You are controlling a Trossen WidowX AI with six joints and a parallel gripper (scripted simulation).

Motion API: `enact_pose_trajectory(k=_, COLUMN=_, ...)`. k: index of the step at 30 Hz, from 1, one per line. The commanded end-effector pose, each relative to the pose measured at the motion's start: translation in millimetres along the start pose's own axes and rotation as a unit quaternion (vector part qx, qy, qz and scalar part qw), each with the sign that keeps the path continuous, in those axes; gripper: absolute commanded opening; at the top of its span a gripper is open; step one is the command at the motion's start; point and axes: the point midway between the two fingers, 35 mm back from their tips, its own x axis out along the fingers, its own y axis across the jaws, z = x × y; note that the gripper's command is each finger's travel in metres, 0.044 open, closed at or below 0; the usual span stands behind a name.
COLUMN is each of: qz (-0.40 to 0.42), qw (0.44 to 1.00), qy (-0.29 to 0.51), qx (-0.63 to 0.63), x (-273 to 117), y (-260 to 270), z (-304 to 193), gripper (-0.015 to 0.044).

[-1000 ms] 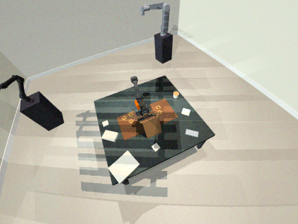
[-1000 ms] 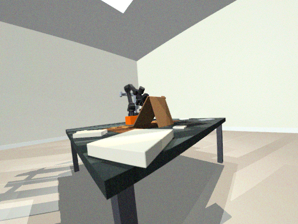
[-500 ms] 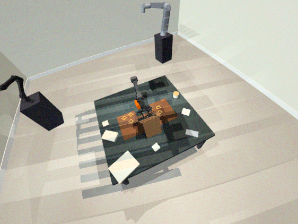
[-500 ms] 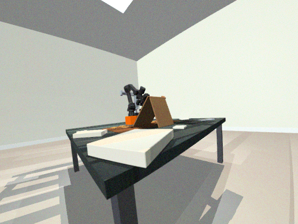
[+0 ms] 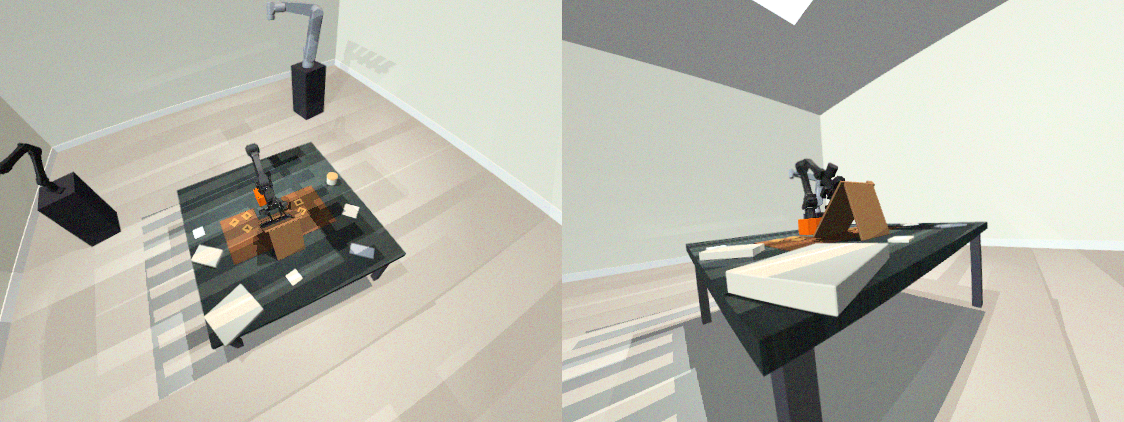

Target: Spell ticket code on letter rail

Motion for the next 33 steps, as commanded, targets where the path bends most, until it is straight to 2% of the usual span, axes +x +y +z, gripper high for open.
enact_pose_trajectory(k=1, qz=-0.002, qw=1.000, qy=-0.001, qx=0.002, x=0, y=1, z=0, gripper=0.0000)
enact_pose_trajectory(k=33, qz=-0.001, qw=1.000, qy=-0.001, qx=0.002, x=0, y=18, z=0, gripper=0.0000)
